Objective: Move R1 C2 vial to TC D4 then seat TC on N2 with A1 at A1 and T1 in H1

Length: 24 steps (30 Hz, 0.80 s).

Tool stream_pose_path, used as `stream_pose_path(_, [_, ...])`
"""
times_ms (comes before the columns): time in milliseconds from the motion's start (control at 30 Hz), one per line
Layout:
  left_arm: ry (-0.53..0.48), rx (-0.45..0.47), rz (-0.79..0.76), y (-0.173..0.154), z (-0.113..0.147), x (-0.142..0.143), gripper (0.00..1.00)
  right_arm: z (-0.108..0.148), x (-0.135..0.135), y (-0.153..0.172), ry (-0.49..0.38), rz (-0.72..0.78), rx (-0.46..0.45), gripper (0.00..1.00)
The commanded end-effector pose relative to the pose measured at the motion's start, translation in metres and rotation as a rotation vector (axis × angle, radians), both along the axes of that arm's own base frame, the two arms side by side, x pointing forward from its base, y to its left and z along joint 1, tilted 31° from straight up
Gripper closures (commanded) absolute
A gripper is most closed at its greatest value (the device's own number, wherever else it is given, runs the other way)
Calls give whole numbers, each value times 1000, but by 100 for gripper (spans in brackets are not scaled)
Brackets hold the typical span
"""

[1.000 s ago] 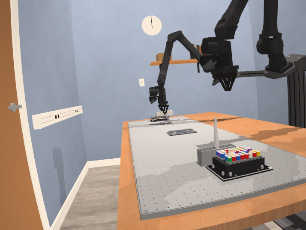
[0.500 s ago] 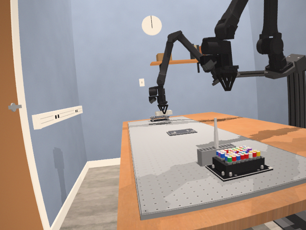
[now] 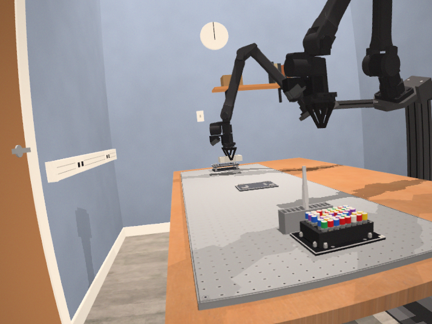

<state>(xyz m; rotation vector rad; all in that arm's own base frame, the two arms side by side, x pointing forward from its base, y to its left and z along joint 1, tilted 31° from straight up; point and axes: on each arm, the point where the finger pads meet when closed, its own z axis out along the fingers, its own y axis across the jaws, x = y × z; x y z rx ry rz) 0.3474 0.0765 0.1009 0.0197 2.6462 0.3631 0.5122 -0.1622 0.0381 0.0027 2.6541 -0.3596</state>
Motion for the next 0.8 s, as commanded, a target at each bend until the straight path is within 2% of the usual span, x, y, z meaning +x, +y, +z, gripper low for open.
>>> stream_pose_path(0, [-21, -1, 12, 2, 8, 7, 76, 27, 10, -14, -40, 10, -22, 100])
stream_pose_path(233, [-21, -1, 12, 2, 8, 7, 76, 31, 10, -24, -40, 13, -23, 100])
stream_pose_path(333, [-21, -1, 12, 2, 8, 7, 76, 32, 13, -17, -45, 28, -24, 100])
stream_pose_path(400, [-21, -1, 12, 2, 8, 7, 76, 32, 9, -30, -40, 10, -23, 100])
stream_pose_path(767, [-21, -1, 12, 2, 8, 7, 76, 33, 7, -47, -32, 12, -22, 100])
